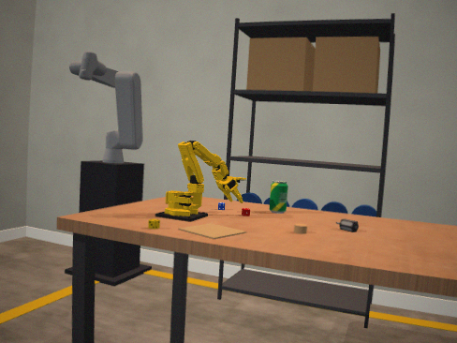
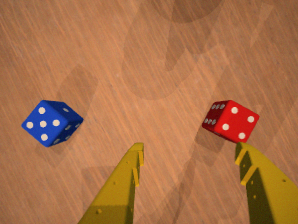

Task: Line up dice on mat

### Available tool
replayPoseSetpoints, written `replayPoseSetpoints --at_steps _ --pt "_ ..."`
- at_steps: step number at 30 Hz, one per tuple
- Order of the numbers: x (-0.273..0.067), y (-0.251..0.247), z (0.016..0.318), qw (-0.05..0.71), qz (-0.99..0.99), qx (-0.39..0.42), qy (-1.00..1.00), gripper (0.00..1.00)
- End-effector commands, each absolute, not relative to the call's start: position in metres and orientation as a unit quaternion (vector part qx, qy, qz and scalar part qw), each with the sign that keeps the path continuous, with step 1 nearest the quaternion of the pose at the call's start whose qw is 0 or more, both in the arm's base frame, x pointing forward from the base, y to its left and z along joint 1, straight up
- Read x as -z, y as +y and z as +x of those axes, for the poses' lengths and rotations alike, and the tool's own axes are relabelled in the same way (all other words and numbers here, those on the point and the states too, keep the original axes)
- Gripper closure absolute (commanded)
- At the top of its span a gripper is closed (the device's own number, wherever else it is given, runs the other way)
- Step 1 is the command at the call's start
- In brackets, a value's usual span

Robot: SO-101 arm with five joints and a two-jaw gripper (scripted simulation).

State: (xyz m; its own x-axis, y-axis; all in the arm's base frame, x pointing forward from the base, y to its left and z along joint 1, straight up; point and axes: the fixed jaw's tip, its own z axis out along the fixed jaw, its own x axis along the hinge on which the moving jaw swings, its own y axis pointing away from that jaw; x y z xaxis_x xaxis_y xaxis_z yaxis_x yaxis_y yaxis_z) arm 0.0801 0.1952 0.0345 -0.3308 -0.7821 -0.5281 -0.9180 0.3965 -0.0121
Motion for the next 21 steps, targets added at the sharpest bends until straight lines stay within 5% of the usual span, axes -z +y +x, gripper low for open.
replayPoseSetpoints --at_steps 1,9,21 --pt "-0.035 0.208 0.062 0.227 -0.564 -0.161 0.777 0.69" --pt "-0.035 0.218 0.020 0.210 -0.639 -0.183 0.717 0.69" --pt "-0.035 0.219 0.015 0.208 -0.646 -0.185 0.711 0.69"
